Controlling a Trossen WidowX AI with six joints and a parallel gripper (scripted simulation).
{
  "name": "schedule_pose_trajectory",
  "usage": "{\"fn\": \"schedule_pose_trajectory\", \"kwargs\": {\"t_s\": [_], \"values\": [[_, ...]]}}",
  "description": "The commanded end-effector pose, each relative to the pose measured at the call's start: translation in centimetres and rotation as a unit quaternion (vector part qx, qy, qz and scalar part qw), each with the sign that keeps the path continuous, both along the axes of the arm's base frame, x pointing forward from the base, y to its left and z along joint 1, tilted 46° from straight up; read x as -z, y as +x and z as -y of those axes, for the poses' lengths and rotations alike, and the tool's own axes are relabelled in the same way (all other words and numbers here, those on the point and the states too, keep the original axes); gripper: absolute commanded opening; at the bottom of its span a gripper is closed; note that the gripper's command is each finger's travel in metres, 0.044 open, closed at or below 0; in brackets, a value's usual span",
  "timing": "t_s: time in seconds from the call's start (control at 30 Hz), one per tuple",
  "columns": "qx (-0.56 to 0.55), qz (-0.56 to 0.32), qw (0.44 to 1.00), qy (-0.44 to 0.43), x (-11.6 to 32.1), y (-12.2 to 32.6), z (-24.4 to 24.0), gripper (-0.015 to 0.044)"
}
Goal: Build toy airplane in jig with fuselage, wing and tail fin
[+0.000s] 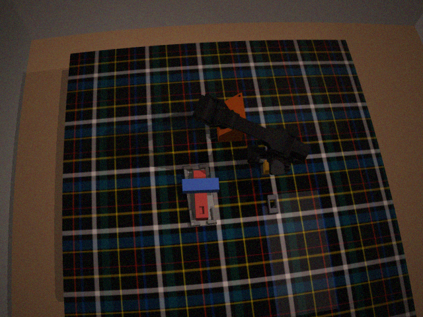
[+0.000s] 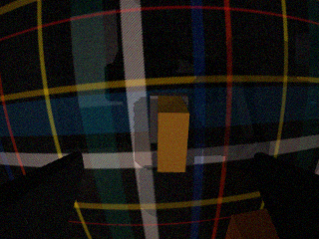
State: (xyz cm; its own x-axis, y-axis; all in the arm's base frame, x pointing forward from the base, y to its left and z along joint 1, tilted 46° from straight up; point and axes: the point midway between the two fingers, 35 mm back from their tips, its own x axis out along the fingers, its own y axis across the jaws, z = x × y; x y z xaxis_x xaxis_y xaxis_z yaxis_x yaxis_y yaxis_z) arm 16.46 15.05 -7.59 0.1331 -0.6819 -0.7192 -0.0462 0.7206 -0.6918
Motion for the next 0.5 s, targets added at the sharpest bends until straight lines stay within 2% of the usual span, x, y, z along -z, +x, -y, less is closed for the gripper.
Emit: {"fn": "schedule_pose_trajectory", "kwargs": {"t_s": [0.0,0.47], "values": [[-0.003,-0.003,1.000,-0.008,0.6,-0.1,0.9,0.0440],[-0.003,-0.003,1.000,-0.008,2.0,0.3,2.1,0.0440]]}}
